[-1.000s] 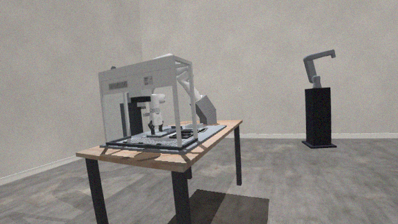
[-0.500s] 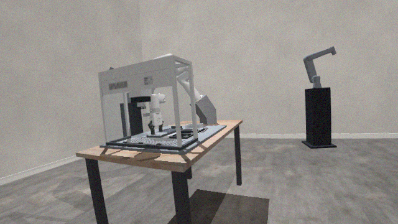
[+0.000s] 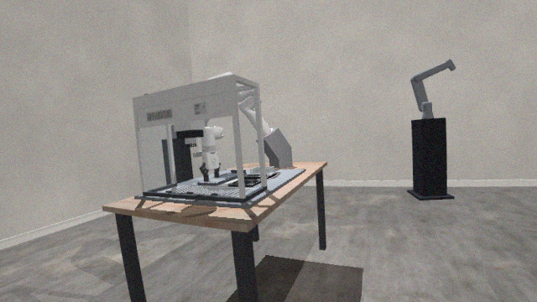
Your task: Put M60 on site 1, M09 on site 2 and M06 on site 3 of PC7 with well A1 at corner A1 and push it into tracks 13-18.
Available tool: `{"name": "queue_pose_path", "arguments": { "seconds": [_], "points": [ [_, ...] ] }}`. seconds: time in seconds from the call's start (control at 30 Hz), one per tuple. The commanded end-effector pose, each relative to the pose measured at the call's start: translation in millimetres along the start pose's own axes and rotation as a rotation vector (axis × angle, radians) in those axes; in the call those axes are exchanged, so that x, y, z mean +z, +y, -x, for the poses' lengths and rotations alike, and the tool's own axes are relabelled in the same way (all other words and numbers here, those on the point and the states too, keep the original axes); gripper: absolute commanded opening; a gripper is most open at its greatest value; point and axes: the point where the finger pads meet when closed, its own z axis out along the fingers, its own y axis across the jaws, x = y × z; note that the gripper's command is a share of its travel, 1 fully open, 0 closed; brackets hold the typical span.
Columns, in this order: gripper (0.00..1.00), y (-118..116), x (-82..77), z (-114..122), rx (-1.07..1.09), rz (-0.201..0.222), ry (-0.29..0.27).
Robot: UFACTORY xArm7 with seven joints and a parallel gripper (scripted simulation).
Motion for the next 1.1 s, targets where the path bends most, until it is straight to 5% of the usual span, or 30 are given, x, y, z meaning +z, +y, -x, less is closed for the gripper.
{"name": "queue_pose_path", "arguments": {
  "seconds": [0.0,1.07],
  "points": [
    [1.00,-1.7,-1.2,0.3,0.000,-0.004,-0.001],
    [1.00,-1.5,-41.0,0.3,0.000,-0.003,-0.001]
  ]
}}
